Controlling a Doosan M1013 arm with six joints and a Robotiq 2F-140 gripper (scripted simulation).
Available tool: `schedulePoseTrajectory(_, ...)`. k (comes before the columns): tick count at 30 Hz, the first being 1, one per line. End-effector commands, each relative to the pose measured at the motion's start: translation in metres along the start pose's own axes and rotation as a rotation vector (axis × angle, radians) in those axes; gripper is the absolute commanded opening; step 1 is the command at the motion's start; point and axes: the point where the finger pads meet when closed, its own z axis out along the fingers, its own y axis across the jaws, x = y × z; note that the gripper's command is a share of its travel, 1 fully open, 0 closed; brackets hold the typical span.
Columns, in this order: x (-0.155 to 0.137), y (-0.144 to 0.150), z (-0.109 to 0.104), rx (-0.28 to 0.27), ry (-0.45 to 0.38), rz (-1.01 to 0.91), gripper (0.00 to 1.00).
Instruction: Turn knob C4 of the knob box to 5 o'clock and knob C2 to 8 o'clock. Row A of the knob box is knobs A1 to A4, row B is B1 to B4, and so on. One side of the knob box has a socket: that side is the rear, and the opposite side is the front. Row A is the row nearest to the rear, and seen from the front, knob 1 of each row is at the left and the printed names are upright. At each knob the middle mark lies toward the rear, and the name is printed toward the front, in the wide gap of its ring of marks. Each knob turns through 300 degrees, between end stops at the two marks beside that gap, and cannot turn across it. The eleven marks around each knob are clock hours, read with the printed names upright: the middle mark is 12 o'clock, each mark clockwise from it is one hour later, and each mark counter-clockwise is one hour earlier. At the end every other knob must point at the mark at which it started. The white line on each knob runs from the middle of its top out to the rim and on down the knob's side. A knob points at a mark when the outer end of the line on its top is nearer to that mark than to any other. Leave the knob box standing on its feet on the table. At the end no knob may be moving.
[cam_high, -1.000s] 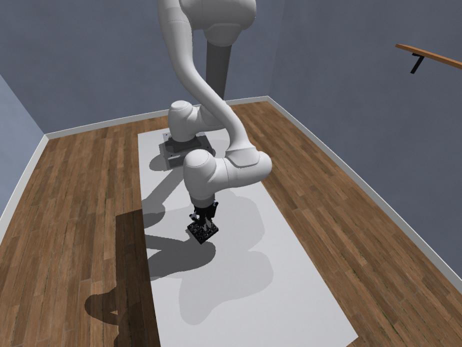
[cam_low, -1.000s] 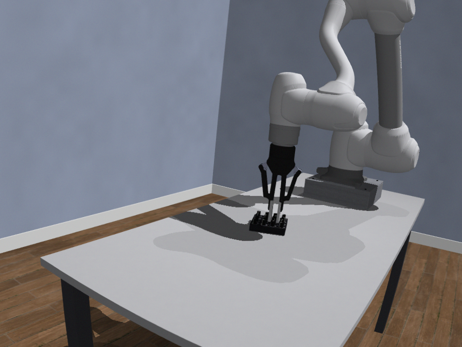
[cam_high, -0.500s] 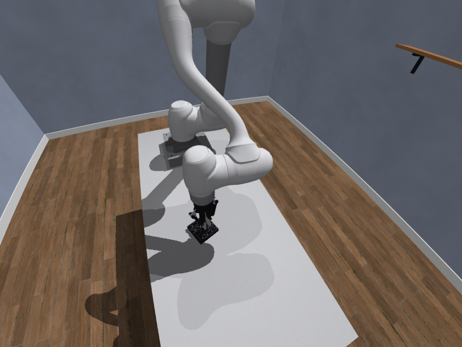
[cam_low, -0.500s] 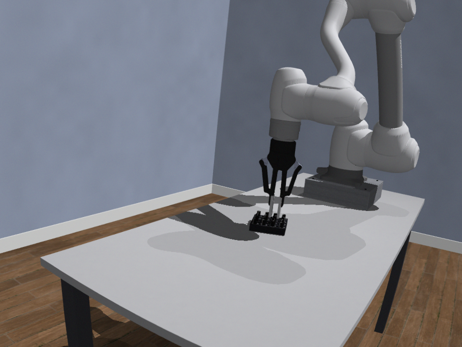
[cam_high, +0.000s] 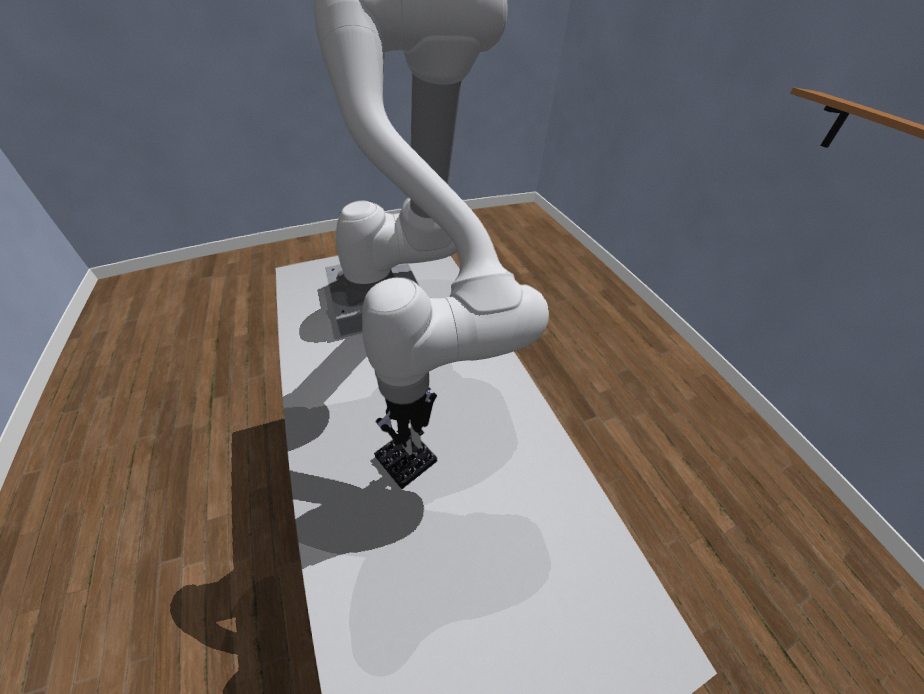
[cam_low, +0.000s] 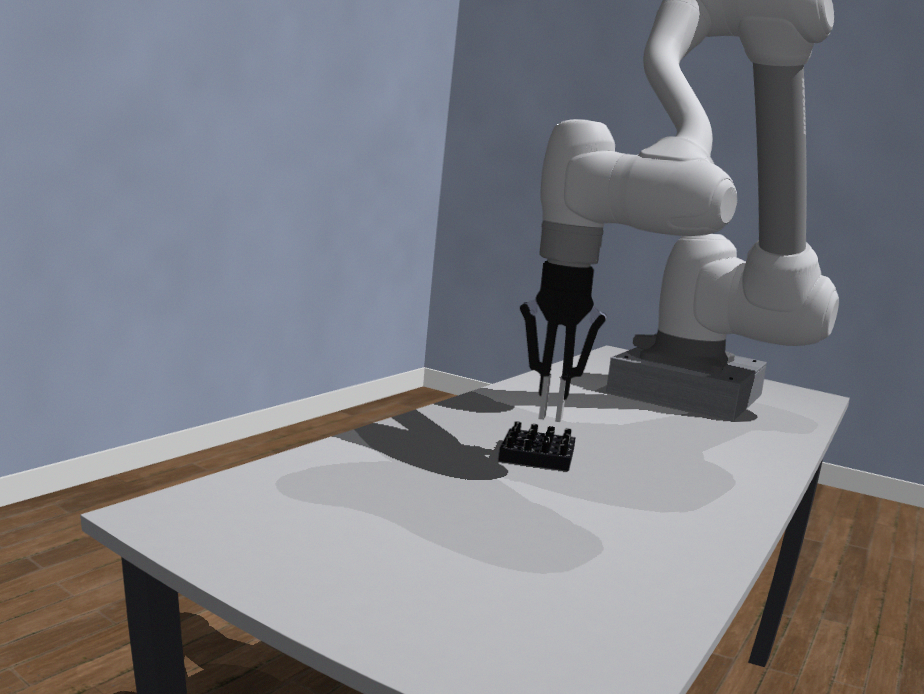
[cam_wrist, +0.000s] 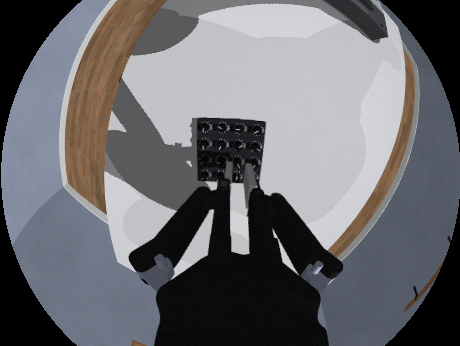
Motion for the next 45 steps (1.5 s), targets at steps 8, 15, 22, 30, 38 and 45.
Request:
schedulePoseTrajectory(8,0.000,0.000,0.000,0.000,0.000,0.000,0.12)
schedulePoseTrajectory(15,0.004,0.000,-0.002,0.000,0.000,0.125,0.12)
schedulePoseTrajectory(22,0.014,-0.001,-0.006,0.000,0.000,0.384,0.12)
schedulePoseTrajectory(30,0.023,-0.002,-0.009,0.000,0.000,0.636,0.12)
schedulePoseTrajectory(38,0.033,-0.002,-0.013,0.000,0.000,0.910,0.12)
schedulePoseTrajectory(45,0.041,-0.002,-0.016,0.000,0.000,1.127,0.12)
